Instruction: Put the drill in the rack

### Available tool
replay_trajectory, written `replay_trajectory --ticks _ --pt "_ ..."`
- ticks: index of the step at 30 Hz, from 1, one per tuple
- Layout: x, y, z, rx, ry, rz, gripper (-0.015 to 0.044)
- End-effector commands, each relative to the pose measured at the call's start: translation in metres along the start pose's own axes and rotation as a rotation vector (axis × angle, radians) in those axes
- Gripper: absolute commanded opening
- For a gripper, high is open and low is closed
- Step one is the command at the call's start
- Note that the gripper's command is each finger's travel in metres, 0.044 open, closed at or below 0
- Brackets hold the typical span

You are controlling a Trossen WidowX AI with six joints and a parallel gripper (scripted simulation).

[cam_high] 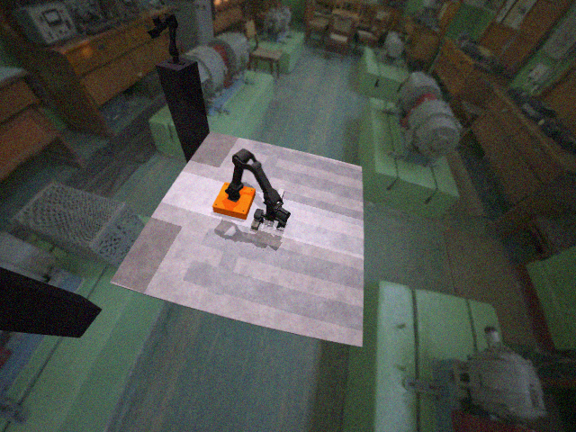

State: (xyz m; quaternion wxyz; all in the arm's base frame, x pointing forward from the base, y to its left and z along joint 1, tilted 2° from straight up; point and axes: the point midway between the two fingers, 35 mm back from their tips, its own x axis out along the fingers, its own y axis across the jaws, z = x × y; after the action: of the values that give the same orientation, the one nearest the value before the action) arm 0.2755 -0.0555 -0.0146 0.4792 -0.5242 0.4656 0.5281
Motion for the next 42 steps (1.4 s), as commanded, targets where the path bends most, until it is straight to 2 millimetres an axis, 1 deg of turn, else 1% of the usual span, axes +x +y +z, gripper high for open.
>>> replay_trajectory --ticks 1,42 --pt "0.0014 0.0009 0.0028 0.003 -0.002 0.004 0.044" --pt "0.0042 0.0016 0.0107 0.003 -0.003 0.004 0.044"
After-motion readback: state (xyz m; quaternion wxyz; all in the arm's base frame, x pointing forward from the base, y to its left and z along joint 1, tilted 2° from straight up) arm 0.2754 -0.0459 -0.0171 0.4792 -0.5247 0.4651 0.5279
